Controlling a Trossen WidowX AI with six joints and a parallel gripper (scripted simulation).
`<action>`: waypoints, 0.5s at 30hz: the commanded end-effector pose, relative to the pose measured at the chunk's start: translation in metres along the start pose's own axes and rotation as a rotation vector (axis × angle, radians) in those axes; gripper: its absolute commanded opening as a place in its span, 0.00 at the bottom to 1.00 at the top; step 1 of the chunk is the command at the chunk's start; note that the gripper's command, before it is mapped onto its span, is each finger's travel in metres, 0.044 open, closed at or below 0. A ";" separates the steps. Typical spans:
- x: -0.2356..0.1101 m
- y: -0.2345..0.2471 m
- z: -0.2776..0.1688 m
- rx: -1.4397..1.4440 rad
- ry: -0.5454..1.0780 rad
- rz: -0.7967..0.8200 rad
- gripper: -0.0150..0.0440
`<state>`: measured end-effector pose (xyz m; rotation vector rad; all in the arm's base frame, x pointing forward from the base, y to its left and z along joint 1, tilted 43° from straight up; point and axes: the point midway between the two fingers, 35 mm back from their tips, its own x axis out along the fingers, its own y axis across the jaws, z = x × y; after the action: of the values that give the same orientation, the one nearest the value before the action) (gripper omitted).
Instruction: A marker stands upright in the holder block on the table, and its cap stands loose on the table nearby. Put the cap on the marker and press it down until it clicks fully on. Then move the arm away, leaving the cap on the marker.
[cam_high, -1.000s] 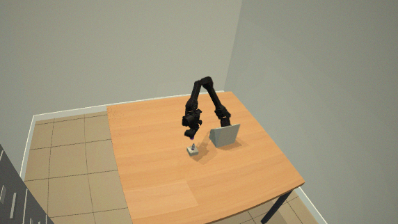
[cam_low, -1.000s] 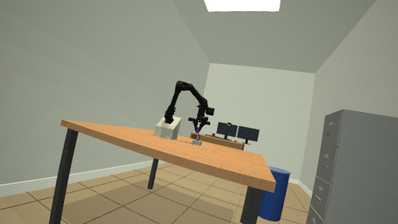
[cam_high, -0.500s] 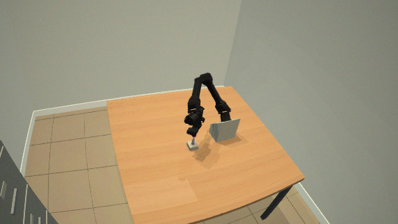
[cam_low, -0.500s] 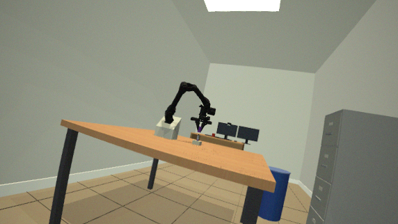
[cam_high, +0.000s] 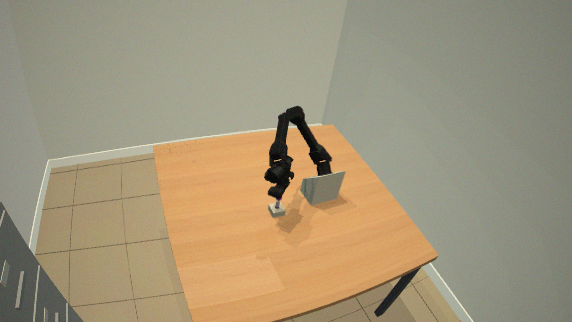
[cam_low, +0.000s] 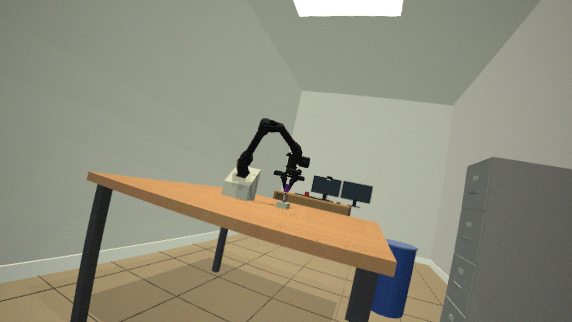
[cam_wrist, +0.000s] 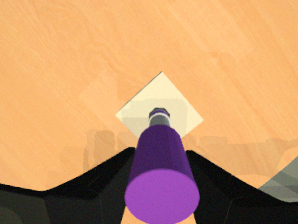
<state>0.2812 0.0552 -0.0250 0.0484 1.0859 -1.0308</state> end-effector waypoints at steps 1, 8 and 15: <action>0.007 0.000 0.000 -0.006 -0.003 0.000 0.25; 0.019 0.001 0.000 -0.006 -0.003 0.000 0.25; 0.030 0.000 0.000 -0.006 -0.004 0.000 0.25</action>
<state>0.2829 0.0390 -0.0430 0.0484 1.0879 -1.0322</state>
